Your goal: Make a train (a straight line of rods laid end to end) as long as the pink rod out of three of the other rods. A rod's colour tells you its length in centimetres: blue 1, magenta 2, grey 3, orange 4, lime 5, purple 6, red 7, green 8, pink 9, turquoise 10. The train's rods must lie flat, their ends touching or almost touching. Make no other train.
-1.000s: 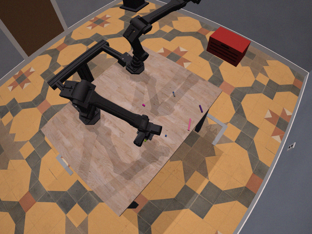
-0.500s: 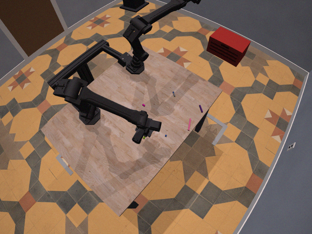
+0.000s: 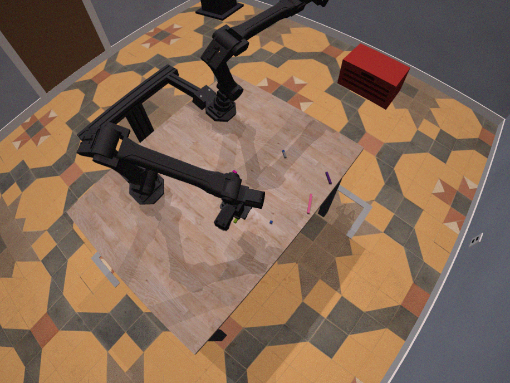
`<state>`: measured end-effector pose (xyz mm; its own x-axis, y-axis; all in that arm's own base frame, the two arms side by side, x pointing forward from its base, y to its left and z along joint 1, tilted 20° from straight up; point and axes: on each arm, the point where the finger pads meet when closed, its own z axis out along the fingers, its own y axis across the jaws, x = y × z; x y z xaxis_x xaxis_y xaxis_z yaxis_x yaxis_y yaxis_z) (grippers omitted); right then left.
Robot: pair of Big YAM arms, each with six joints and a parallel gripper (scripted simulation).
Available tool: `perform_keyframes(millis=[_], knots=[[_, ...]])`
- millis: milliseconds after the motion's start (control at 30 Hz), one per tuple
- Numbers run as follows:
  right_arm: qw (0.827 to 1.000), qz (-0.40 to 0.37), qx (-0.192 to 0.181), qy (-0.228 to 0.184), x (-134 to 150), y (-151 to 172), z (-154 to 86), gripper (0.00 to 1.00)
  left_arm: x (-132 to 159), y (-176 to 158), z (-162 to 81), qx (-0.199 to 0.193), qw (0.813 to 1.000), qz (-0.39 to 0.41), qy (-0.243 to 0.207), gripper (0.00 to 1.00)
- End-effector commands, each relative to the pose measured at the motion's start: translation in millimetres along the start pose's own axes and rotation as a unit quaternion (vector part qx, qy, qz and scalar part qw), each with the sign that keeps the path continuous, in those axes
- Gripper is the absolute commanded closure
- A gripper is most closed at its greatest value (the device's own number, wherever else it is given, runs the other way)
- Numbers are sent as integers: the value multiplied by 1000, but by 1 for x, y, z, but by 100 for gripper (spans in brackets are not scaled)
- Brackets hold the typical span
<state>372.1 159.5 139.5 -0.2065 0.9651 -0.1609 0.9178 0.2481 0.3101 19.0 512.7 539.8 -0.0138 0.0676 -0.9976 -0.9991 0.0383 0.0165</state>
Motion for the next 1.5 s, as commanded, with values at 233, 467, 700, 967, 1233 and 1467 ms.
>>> perform_keyframes(millis=[233,467,700,967,1233,1467], knots=[[1000,-21,-11,4,26,29,-14,96,-11,7,-6,-9,1000,-8,-16,0],[995,-97,-7,8,93,59,-17,96,-11,7,-6,-9,1000,-8,-16,0],[980,-197,-6,10,202,79,-20,96,-11,7,-6,-9,1000,-8,-16,0],[955,-295,-10,9,320,68,-19,96,-11,7,-6,-9,1000,-8,-16,0],[942,-335,-9,3,373,60,-11,96,-11,7,-6,-9,1000,-8,-16,0],[944,-329,-23,12,370,66,-32,96,-11,7,-6,-9,1000,-8,-16,0]])
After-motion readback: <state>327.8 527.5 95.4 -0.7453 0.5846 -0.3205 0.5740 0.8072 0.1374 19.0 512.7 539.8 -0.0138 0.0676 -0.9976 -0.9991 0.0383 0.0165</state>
